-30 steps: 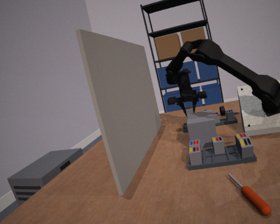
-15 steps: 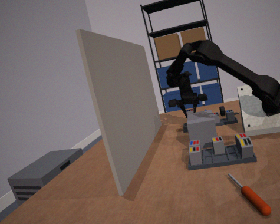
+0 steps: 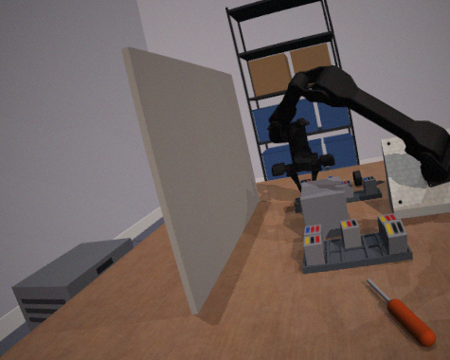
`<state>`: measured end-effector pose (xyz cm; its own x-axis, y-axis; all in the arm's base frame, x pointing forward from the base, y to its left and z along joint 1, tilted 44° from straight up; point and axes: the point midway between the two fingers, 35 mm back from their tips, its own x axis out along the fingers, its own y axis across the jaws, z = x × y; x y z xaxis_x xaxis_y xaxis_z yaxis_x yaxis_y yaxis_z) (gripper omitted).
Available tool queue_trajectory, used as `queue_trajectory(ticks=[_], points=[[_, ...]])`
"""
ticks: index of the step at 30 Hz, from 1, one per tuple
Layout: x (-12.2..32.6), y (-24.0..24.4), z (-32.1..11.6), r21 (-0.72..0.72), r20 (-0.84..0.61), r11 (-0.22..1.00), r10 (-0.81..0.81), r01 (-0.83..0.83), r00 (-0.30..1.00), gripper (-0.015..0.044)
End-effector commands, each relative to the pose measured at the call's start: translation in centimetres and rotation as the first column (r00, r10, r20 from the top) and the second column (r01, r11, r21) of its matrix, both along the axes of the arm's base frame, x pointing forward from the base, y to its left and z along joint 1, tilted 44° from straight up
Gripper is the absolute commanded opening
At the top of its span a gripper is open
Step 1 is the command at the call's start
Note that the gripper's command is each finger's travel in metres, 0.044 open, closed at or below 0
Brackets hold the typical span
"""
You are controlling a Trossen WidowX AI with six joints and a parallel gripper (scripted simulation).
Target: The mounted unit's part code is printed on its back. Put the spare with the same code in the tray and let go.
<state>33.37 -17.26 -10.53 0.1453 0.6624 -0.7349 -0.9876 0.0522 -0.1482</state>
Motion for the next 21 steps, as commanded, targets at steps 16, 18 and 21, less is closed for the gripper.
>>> queue_trajectory(ticks=[16,18,21], points=[[-0.22,1.33,-1.02,0.011,-0.007,1.0,-0.004,0.004,1.0,0.0],[-0.22,1.34,-1.03,0.011,-0.007,1.0,-0.004,0.004,1.0,0.0],[-0.03,1.04,-0.87,0.002,0.0,1.0,0.001,-0.001,1.0,0.0079]])
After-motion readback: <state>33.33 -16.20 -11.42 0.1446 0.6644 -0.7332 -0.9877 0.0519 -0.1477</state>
